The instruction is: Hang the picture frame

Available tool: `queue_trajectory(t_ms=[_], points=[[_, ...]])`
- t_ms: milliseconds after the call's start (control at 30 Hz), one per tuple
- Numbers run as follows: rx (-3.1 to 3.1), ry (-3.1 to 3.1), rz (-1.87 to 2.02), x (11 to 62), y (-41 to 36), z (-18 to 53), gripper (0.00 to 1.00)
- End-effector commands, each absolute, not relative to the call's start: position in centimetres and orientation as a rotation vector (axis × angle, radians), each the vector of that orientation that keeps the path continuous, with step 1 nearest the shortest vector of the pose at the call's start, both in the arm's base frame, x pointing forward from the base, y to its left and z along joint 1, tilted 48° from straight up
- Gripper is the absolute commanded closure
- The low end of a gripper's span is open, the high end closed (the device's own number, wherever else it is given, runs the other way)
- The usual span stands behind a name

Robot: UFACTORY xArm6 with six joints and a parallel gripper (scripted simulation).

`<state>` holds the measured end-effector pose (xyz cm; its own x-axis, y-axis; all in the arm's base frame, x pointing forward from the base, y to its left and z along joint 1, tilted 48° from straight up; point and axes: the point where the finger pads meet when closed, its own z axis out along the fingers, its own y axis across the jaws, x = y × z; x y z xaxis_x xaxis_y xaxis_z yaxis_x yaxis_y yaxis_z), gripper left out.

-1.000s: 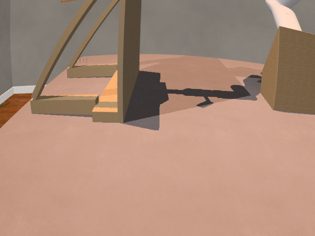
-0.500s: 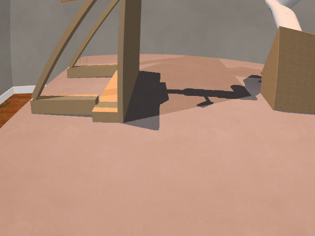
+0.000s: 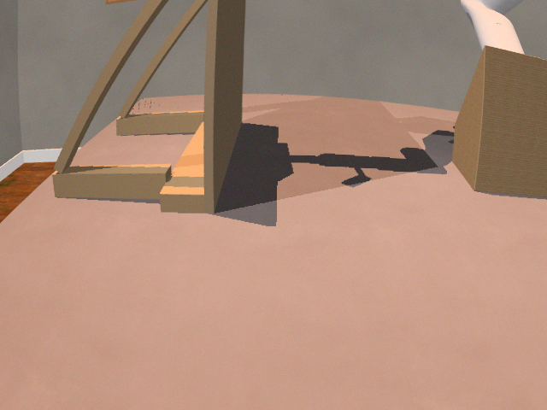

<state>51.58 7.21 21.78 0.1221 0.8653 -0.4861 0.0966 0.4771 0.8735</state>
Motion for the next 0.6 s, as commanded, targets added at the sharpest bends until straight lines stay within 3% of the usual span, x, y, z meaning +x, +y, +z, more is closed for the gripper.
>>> queue_trajectory(t_ms=[0, 567], points=[[0.937, 1.344, 0.705, 51.65, 7.28, 21.92, 1.0], [0.933, 1.347, 0.701, 51.66, 7.32, 21.92, 1.0]])
